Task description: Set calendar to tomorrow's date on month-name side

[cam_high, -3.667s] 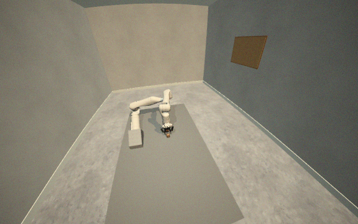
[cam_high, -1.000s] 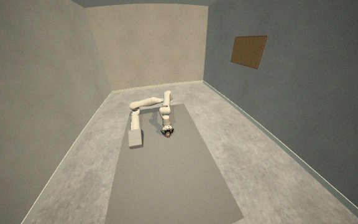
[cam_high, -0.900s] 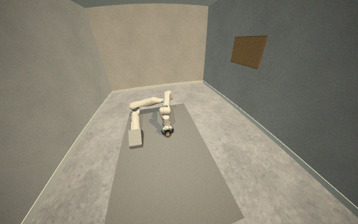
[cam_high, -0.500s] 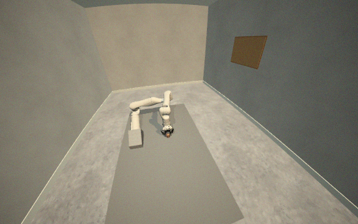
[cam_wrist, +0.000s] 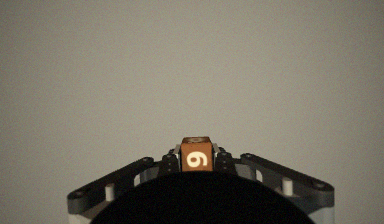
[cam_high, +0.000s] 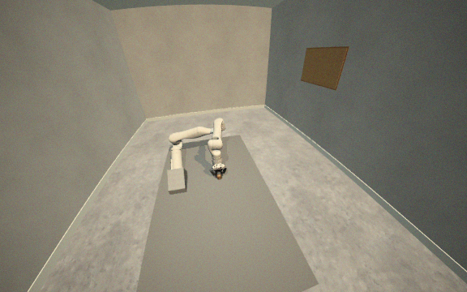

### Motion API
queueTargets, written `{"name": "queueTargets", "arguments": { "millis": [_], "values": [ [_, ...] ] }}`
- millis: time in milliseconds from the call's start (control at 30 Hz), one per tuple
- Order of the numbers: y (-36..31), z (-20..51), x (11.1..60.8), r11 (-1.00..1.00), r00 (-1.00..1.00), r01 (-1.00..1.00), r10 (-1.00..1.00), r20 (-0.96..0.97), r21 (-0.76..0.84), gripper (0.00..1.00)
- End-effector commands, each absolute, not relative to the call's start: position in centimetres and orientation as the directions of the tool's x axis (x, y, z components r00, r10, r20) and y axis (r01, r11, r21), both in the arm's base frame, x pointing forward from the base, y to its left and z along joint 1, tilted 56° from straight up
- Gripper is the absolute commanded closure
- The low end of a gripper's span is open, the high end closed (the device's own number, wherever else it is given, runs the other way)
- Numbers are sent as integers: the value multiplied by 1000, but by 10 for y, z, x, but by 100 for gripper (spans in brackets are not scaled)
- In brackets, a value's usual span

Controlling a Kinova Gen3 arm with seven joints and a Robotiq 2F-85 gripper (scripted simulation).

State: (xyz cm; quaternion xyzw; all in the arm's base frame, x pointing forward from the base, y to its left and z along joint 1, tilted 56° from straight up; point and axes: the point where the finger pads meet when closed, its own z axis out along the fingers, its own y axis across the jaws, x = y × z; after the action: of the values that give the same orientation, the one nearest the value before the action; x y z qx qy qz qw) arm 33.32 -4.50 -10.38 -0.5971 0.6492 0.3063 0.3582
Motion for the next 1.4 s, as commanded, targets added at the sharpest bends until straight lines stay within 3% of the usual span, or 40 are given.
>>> {"name": "queueTargets", "arguments": {
  "millis": [0,1000,1367],
  "values": [
    [-45,-104,333,100,-30,-994,-556,-830,-31,72],
    [-47,-103,333,100,-30,-994,-556,-830,-31,72],
    [-84,-77,329,100,-30,-994,-556,-830,-31,72]
  ]
}}
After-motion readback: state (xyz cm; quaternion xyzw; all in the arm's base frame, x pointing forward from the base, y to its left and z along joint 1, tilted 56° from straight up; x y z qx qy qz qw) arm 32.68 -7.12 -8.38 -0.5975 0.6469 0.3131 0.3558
